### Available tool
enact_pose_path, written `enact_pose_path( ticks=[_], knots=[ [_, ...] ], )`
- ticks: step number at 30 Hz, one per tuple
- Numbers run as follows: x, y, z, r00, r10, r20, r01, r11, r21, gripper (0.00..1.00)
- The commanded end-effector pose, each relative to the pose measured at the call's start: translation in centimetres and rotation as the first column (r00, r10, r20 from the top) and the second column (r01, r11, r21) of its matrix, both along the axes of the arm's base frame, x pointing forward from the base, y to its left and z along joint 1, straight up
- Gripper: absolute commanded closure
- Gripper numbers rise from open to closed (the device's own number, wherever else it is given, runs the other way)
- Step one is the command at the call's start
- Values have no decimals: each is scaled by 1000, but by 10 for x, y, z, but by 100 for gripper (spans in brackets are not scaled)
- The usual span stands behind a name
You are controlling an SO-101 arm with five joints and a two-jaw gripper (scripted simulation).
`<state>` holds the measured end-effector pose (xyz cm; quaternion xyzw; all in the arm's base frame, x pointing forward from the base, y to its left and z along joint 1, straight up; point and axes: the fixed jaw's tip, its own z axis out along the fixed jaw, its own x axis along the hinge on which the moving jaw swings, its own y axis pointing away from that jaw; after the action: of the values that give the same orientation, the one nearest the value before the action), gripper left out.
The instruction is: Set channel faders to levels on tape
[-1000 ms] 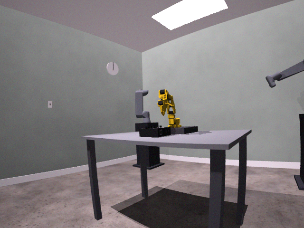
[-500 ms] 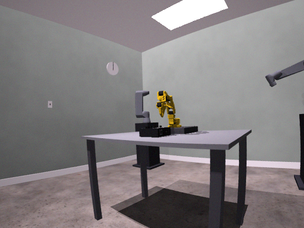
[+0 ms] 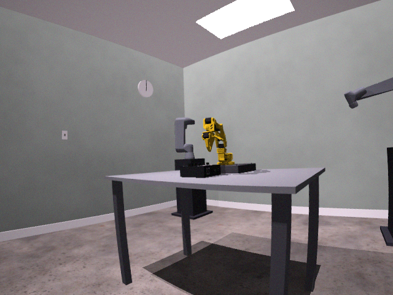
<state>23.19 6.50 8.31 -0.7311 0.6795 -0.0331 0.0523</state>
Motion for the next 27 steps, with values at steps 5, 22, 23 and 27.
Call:
enact_pose_path(
  ticks=[5,22,23,27],
  knots=[
    [0,-4,-5,1000,4,-27,-4,1000,-8,100],
    [4,-15,-23,996,12,-89,-14,1000,-26,100],
    [4,-15,-23,996,12,-92,-14,1000,-26,100],
    [5,-16,-24,995,12,-96,-15,1000,-27,100]
  ],
)
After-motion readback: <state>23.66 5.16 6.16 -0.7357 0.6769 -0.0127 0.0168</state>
